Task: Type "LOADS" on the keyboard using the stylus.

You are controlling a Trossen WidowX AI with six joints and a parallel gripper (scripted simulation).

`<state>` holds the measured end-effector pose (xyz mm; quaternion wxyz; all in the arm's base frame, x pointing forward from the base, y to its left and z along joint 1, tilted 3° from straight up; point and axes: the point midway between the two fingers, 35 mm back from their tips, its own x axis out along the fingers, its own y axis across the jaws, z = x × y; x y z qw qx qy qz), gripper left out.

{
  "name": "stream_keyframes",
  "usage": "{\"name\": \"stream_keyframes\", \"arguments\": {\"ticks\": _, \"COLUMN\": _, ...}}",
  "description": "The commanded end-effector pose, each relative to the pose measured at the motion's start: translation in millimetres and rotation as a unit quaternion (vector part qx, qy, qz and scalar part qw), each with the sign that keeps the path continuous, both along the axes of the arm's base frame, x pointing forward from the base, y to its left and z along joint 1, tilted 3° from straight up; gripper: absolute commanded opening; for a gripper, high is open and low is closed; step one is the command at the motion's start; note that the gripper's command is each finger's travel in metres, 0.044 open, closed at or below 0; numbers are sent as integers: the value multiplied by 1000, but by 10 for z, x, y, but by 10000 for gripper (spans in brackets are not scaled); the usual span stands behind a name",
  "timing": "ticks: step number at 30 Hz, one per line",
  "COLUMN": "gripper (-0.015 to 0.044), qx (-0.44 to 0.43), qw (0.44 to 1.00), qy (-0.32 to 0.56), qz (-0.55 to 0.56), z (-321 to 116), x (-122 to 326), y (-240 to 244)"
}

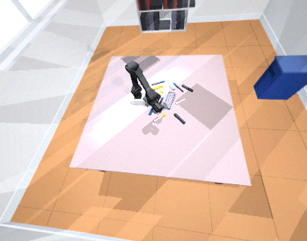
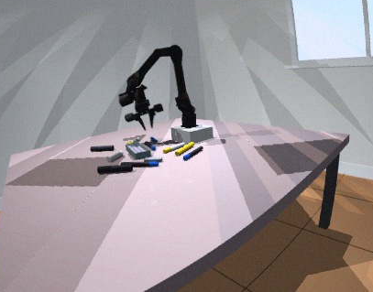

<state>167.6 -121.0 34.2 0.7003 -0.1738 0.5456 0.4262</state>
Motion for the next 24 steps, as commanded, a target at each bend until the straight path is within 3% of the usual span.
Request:
{"name": "stream_keyframes", "arguments": {"ticks": 1, "gripper": 150, "qx": 35, "qw": 982, "qy": -135, "qz": 125, "z": -49, "x": -366, "y": -68}}
{"name": "stream_keyframes", "arguments": {"ticks": 24, "gripper": 150, "qx": 35, "qw": 982, "qy": -135, "qz": 125, "z": -152, "x": -340, "y": -63}}
